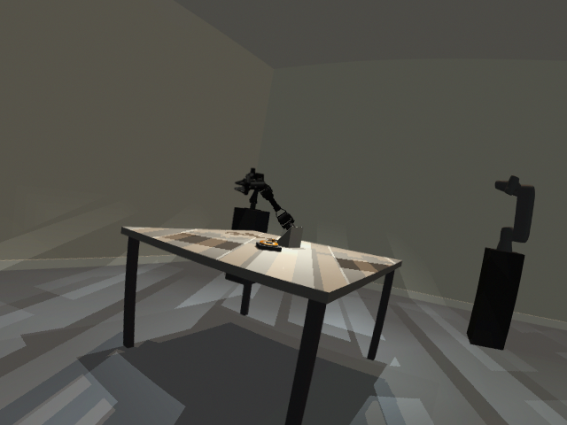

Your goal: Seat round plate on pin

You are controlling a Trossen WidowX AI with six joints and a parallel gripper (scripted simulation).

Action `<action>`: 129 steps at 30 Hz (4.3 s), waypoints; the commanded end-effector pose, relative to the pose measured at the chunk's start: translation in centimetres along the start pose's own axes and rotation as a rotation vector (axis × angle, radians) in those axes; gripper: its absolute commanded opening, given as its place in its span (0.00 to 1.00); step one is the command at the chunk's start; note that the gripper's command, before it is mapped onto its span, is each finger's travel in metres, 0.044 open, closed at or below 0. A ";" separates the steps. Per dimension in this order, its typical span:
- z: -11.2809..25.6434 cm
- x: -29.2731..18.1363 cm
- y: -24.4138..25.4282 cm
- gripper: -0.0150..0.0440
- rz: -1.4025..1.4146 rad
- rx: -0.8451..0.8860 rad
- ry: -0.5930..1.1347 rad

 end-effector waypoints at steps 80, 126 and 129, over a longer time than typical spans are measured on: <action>11.3 -35.3 25.6 0.25 0.975 0.335 1.436; 8.9 -32.3 25.3 0.25 0.975 0.337 1.436; 9.4 -30.8 25.7 0.25 0.975 0.337 1.437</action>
Point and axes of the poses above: the point midway between the two fingers, 35 mm back from their tips, its own z axis back along the fingers, its own y axis across the jaws, x = y × z, the point moved 6 cm from there along z, back along the fingers, and after that the axes turned 3 degrees about z, right-handed, at the moved point
